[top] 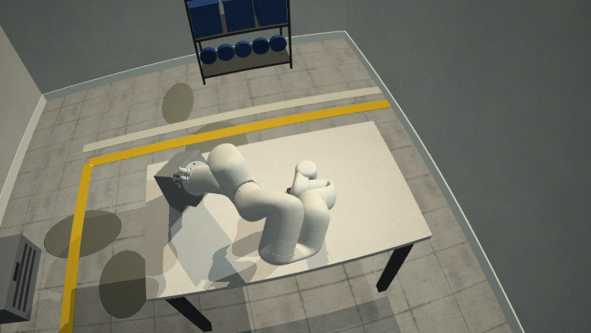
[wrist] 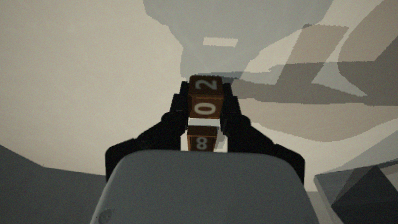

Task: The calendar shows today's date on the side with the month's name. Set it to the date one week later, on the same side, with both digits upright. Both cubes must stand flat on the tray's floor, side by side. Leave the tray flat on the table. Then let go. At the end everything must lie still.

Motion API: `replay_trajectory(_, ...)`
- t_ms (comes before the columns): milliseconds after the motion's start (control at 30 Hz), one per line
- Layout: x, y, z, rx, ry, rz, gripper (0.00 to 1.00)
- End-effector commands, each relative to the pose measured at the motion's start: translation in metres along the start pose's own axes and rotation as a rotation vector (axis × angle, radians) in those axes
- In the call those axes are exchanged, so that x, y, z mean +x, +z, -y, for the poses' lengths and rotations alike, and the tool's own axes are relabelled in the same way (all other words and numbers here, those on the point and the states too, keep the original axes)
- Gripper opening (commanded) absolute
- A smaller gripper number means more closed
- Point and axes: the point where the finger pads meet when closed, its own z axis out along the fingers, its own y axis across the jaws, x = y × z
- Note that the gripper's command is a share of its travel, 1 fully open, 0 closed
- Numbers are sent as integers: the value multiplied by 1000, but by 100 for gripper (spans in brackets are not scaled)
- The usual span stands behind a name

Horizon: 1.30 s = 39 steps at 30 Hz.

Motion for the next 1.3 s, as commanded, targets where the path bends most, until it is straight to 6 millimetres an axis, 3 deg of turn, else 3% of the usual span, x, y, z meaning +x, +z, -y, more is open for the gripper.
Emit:
replay_trajectory(0, 0, -1, 1, 2, -1, 1, 29)
replay_trajectory(400, 0, -1, 1, 2, -1, 1, 29)
replay_trajectory(900, 0, -1, 1, 2, -1, 1, 49)
replay_trajectory(1267, 0, -1, 1, 2, -1, 1, 49)
